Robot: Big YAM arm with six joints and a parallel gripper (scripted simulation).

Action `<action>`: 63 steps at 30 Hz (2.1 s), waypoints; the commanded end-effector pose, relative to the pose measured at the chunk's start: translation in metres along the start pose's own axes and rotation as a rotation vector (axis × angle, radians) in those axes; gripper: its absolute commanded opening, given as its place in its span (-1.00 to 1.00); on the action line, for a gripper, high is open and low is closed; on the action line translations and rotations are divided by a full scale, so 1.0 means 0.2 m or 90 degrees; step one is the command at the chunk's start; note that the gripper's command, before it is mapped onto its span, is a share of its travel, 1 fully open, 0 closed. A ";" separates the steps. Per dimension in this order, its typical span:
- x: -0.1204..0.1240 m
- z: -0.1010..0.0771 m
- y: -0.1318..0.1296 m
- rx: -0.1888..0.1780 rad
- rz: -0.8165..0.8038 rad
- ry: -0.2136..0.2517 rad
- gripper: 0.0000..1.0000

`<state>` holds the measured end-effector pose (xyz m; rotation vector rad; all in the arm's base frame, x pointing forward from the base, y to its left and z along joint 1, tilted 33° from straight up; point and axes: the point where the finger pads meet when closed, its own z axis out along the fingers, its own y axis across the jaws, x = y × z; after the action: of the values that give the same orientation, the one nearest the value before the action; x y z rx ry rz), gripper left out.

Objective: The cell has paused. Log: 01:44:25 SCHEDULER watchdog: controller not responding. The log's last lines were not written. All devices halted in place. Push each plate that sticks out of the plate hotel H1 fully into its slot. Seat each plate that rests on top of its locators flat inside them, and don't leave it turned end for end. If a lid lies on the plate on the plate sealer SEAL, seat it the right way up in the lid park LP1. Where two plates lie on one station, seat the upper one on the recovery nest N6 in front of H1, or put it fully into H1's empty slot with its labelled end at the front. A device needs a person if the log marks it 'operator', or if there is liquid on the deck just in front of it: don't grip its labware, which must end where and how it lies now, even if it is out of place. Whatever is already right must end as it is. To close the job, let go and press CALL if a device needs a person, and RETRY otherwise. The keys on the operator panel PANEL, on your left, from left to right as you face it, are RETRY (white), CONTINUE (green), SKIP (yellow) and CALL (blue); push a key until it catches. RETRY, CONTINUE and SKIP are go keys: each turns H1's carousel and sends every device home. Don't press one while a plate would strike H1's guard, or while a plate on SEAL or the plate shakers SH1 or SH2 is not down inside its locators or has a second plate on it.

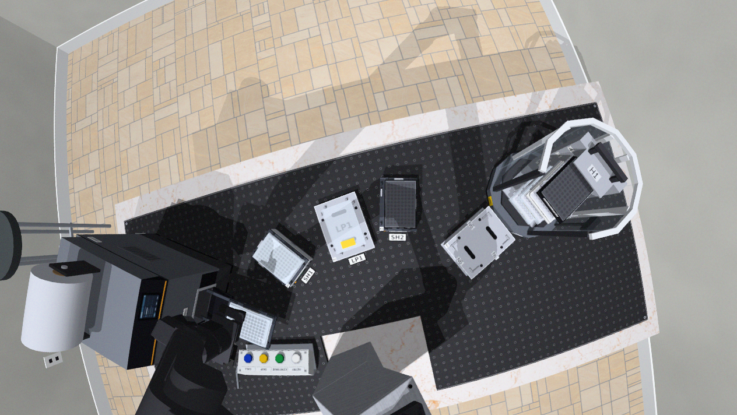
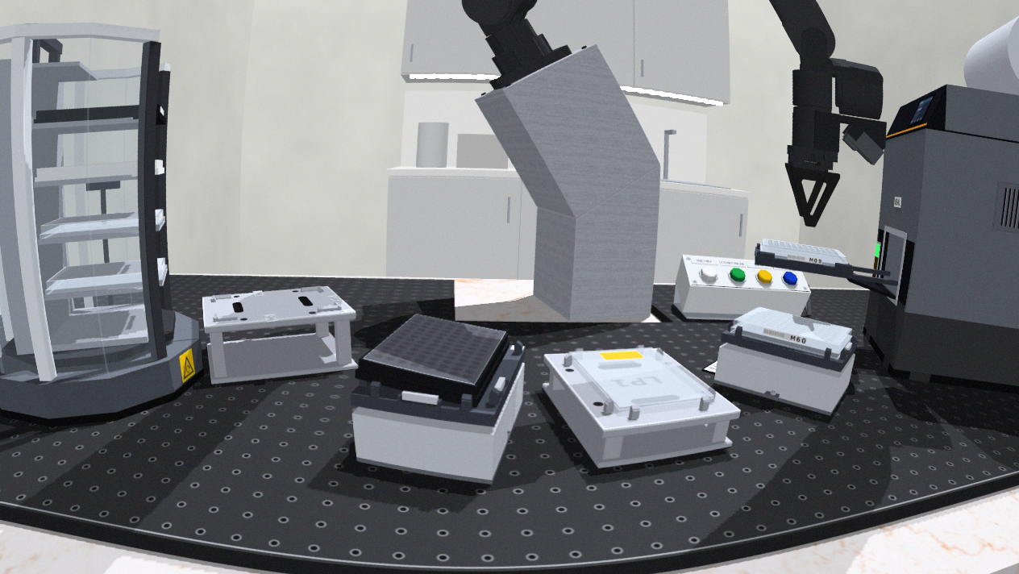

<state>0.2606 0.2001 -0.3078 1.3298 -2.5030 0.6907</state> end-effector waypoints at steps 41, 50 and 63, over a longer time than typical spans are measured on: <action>-0.04 -0.22 0.04 0.003 0.002 -0.017 1.00; -0.05 -0.35 0.04 0.002 0.003 -0.022 1.00; -0.01 -0.40 -0.03 0.004 0.064 -0.018 1.00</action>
<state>0.2529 0.2368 -0.2473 1.3174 -2.5132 0.7011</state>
